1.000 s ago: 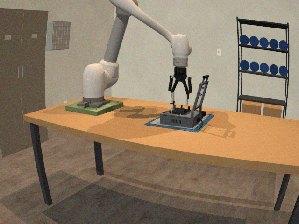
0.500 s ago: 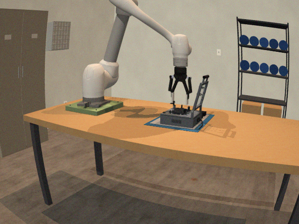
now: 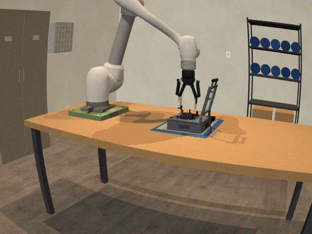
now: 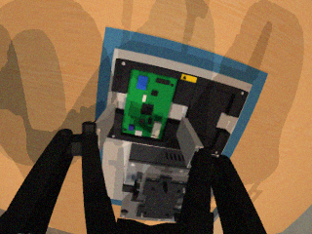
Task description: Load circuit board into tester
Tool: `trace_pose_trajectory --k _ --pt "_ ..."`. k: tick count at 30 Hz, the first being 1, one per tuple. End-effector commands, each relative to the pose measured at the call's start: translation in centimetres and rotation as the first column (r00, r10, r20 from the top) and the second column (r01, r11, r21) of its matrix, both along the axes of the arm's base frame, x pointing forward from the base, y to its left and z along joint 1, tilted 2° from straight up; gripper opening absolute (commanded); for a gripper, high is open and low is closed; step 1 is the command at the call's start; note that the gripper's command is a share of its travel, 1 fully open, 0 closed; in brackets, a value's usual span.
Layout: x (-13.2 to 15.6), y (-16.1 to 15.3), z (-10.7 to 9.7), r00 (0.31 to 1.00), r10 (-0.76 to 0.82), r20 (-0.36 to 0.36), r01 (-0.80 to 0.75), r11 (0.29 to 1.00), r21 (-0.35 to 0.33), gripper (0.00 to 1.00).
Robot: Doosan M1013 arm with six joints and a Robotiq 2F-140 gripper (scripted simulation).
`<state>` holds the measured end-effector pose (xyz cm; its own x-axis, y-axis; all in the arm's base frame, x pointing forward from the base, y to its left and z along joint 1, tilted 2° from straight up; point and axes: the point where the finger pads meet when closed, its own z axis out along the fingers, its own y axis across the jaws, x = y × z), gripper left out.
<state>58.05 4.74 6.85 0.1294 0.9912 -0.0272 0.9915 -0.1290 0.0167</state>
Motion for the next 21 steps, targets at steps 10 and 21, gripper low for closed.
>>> trace_pose_trajectory --k 10,21 --pt "0.00 0.00 -0.11 1.000 0.001 0.000 -0.001 1.000 0.000 0.58" --pt "0.00 -0.01 -0.95 1.000 0.001 0.000 -0.001 1.000 0.000 0.58"
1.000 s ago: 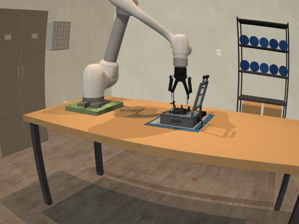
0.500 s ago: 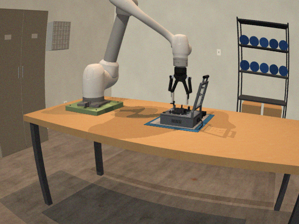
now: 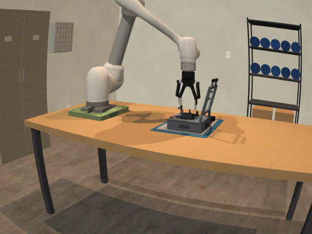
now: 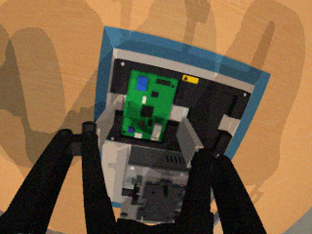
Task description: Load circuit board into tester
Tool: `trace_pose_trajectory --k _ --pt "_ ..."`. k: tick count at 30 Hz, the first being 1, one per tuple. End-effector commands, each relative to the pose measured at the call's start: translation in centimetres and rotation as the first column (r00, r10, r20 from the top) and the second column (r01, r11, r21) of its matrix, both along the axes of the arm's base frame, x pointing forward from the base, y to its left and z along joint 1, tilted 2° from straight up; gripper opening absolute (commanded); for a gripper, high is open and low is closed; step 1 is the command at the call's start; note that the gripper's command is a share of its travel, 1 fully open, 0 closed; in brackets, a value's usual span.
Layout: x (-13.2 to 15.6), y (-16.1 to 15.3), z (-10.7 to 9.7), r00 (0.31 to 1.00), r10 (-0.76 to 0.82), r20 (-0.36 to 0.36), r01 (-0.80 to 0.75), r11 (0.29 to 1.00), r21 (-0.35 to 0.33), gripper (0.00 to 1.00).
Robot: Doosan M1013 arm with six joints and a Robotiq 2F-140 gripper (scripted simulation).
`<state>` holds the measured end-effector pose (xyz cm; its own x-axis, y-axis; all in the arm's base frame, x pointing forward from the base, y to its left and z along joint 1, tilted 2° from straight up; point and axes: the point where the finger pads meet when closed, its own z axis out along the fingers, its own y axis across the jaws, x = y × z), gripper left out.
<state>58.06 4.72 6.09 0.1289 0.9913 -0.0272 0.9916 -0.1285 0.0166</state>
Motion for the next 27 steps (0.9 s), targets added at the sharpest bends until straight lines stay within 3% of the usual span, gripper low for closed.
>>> trace_pose_trajectory --k 1,27 --pt "0.0 0.0 -0.3 1.000 0.000 0.000 0.000 1.000 0.000 0.58" --pt "0.0 -0.1 -3.0 1.000 0.000 0.000 0.000 1.000 0.000 0.58"
